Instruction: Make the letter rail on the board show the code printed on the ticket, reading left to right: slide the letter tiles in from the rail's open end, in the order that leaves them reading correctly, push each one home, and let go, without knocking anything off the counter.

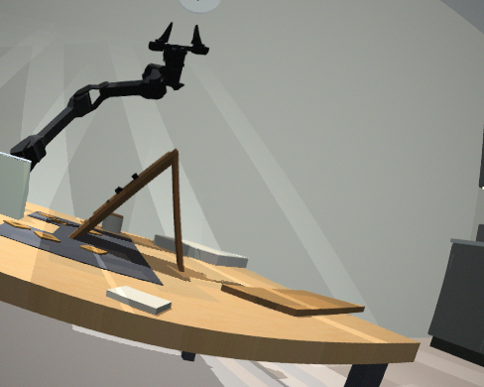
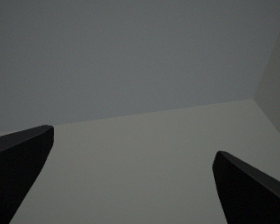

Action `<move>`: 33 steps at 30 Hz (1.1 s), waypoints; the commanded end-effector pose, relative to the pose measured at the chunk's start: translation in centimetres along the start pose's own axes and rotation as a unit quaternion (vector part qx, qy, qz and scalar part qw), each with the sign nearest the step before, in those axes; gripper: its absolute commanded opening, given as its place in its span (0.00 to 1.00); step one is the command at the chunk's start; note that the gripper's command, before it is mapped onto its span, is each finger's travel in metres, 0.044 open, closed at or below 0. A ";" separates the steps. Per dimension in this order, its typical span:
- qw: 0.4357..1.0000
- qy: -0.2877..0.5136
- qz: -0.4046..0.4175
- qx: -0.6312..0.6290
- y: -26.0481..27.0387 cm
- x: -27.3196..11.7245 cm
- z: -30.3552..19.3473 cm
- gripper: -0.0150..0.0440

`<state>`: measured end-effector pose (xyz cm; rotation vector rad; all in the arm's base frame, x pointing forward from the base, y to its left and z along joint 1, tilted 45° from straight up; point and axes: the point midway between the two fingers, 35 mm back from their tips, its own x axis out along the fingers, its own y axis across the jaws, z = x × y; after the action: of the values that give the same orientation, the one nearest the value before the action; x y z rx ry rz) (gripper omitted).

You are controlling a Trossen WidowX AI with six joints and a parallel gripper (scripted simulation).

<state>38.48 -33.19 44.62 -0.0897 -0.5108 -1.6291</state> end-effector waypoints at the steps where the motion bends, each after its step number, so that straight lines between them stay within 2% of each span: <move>1: 1.000 -0.001 0.003 -0.003 0.0 0.0 0.0 0.98; 2: 1.000 -0.003 0.013 -0.012 0.1 0.2 -0.2 1.00; 9: 0.980 0.002 0.160 -0.118 0.4 0.8 -3.6 1.00; 17: 0.918 0.087 0.332 -0.198 -1.8 -1.7 -10.6 1.00; 25: 0.821 0.240 0.471 -0.213 -7.8 -8.1 -18.2 1.00; 33: 0.697 0.430 0.553 -0.153 -16.5 -17.9 -23.3 1.00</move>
<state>33.11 -28.17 16.51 -0.0332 0.4498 -0.5008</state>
